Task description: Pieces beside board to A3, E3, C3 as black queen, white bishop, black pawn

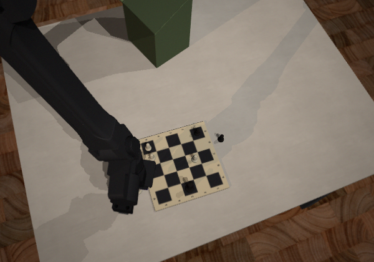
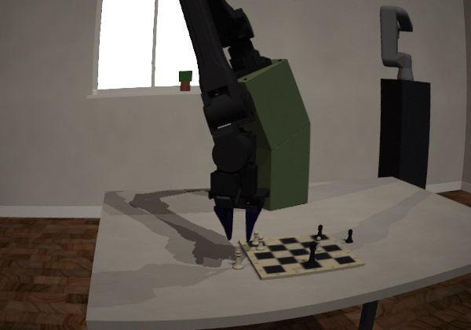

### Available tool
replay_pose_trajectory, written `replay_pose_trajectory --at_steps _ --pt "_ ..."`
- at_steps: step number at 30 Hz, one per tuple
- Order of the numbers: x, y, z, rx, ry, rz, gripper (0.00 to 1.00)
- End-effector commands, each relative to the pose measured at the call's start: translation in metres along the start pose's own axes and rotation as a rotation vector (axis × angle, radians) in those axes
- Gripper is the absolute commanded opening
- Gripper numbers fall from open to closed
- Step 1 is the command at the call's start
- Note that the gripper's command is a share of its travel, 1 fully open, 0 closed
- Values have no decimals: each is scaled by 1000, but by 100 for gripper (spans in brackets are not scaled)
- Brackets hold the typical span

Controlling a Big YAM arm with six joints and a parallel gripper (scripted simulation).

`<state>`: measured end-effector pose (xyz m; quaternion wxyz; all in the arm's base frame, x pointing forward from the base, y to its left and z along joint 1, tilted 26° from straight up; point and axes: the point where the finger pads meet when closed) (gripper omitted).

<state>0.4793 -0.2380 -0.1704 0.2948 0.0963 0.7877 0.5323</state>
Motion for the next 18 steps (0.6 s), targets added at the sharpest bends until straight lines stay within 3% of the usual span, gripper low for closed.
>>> replay_pose_trajectory --at_steps 1,18 --pt "-3 -9 -2 1 -6 0 35" --pt "2 -9 -2 3 0 14 35"
Point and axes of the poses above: the point where the finger pads meet when closed, its own y axis back along the fingers, its own z axis across the jaws, x = y × z, and after that the axes turned 5 degrees about -y, right-handed
